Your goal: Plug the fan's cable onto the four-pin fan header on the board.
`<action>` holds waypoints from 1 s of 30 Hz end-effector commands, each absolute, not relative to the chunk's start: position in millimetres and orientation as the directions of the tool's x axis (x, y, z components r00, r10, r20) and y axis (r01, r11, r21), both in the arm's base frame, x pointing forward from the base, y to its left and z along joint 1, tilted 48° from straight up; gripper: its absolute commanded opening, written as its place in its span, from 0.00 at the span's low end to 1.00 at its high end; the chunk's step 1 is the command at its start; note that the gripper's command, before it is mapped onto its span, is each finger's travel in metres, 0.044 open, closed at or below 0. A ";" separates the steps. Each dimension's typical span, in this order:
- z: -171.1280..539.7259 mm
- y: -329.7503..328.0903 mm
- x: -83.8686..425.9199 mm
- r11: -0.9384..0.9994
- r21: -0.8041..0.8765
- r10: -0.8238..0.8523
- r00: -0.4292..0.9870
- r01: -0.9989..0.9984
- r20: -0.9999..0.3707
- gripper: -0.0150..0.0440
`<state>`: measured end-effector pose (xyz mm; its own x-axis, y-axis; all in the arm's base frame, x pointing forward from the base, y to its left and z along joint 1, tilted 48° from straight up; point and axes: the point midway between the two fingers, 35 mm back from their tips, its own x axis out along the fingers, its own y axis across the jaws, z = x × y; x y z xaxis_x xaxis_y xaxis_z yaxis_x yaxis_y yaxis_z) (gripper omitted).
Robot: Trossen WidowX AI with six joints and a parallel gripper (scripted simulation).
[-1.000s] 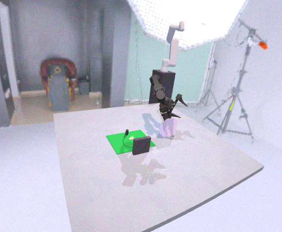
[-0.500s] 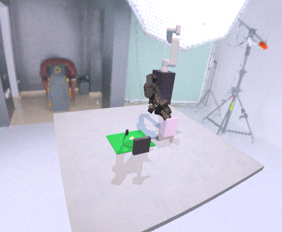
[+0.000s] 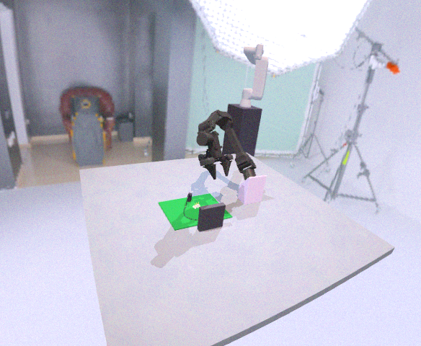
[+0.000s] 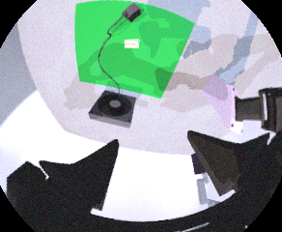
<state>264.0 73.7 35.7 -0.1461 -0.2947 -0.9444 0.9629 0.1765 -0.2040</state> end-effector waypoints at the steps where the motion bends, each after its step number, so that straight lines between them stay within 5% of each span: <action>1: 69.2 11.9 297.8 -0.263 0.022 -0.520 -0.122 0.964 -0.845 1.00; 11: 116.9 -52.5 321.6 -0.517 0.423 -0.729 -0.124 0.744 -0.673 1.00; 30: 85.7 -87.6 320.6 -0.519 0.430 -0.730 -0.122 0.738 -0.672 1.00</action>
<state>327.0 -62.9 105.1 -0.1009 -0.7262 -0.6800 0.7371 -0.5136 0.4392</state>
